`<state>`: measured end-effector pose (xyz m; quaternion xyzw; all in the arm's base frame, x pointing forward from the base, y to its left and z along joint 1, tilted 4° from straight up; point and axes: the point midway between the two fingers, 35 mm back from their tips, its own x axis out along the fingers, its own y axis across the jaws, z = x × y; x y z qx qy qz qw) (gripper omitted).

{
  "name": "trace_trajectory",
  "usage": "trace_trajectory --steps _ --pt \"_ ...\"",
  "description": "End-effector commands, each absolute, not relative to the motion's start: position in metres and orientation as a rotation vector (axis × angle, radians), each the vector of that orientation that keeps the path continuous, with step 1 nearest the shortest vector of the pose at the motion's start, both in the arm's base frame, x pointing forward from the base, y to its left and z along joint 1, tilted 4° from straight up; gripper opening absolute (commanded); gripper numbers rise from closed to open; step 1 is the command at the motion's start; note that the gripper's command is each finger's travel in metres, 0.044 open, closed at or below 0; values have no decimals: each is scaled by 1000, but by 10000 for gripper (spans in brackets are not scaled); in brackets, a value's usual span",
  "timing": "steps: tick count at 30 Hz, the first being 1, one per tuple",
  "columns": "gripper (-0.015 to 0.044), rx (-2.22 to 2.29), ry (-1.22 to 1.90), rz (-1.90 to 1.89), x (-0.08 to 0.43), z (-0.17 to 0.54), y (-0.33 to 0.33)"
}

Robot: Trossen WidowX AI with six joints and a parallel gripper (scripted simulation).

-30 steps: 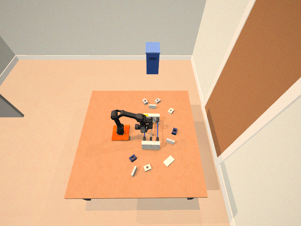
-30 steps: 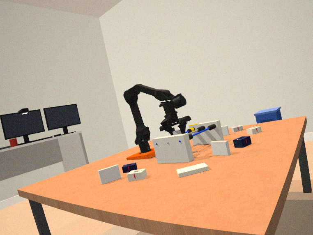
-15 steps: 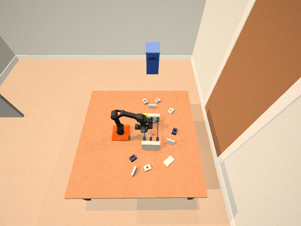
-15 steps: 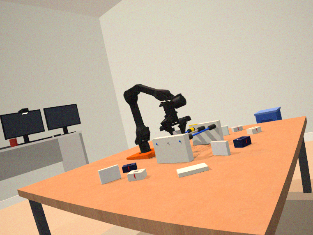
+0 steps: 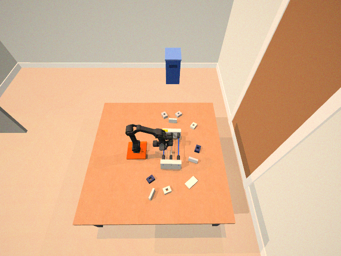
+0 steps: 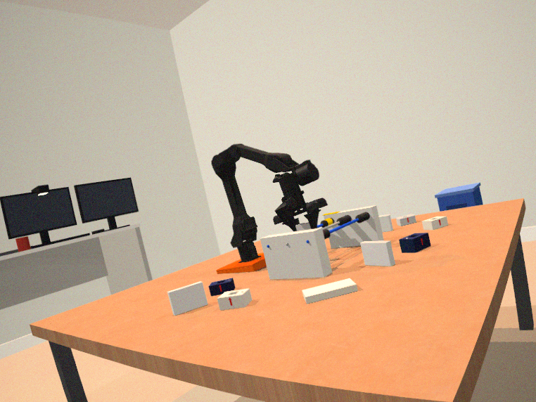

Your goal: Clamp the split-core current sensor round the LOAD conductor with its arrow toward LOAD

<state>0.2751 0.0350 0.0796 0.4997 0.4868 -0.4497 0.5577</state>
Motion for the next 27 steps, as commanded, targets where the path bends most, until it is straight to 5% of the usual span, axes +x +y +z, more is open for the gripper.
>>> trace_trajectory --steps 1,4,9,27 --pt "135 1179 1149 -1061 275 80 35" --pt "115 1179 1149 -1061 275 80 35" --pt "0 1155 1188 -1105 275 82 35" --pt "0 1158 1176 -1092 274 80 35"
